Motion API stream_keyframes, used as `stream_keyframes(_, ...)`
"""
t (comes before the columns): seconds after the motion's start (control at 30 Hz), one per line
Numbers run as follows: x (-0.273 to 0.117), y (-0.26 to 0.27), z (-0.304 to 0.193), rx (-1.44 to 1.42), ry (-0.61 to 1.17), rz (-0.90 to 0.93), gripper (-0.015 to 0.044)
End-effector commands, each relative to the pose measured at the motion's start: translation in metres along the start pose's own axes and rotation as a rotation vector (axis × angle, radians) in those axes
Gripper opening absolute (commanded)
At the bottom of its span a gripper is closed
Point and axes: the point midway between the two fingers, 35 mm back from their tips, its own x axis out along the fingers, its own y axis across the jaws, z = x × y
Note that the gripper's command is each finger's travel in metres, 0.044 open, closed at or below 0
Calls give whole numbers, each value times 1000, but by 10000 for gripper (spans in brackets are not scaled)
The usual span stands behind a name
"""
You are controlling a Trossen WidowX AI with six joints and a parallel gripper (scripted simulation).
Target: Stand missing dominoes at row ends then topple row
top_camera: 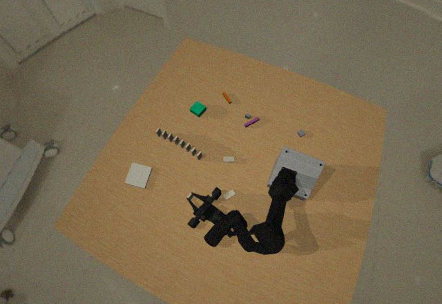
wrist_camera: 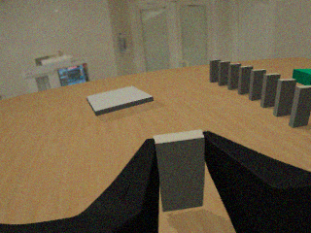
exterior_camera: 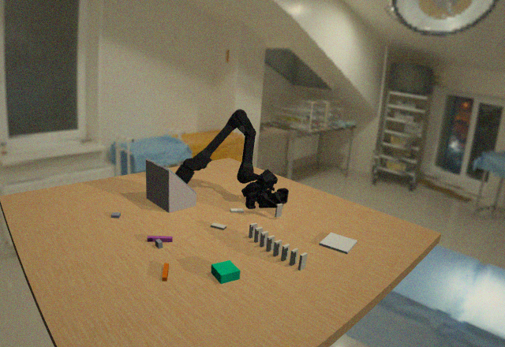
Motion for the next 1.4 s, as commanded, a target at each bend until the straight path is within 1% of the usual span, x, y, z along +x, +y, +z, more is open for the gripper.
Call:
stream_keyframes(0.0,1,0,-6,7,-5,-2,107)
stream_keyframes(0.3,1,0,-6,7,-5,-2,107)
stream_keyframes(0.7,1,0,-6,7,-5,-2,422)
stream_keyframes(0.73,1,0,-6,7,-5,-2,440)
stream_keyframes(0.87,1,0,1,6,-5,-2,440)
stream_keyframes(1.03,0,0,43,2,-4,0,440)
stream_keyframes(1.2,2,0,45,0,1,-1,440)
stream_keyframes(1.37,18,7,50,-20,41,-13,440)
